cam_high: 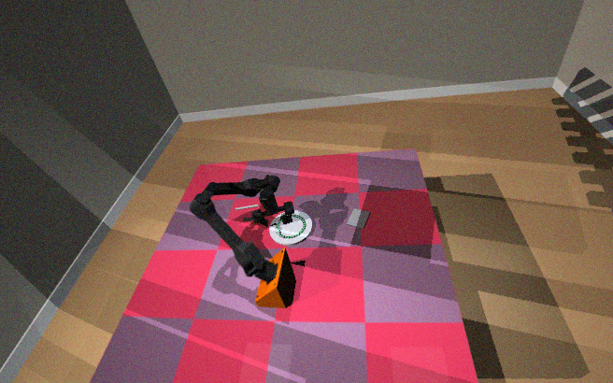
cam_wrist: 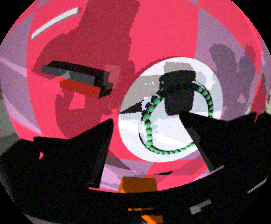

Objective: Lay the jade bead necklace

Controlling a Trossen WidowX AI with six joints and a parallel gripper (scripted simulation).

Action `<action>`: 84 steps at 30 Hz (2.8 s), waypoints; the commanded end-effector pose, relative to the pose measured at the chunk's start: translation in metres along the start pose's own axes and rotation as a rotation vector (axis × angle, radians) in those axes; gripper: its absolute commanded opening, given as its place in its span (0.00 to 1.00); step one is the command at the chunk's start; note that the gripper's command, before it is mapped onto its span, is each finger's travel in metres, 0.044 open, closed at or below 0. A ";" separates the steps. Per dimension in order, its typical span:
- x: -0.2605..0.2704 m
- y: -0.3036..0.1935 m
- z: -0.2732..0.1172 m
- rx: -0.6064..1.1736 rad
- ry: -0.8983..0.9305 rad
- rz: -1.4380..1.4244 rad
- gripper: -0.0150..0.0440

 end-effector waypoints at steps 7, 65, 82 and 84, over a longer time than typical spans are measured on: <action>-0.001 -0.010 -0.029 -0.001 0.001 -0.097 0.73; -0.001 -0.010 0.005 -0.001 -0.001 -0.116 0.25; -0.001 -0.010 0.005 -0.001 -0.001 -0.116 0.25; -0.001 -0.011 0.003 -0.002 0.000 -0.114 0.25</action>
Point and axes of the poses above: the point midway between the two fingers, 35 mm back from their tips, its own z axis out along the fingers, its own x axis across the jaws, y = z × x, the point moved 4 cm from there along -z, back along the fingers, and after that the axes turned 3 degrees about -z, right-handed, at the moved point
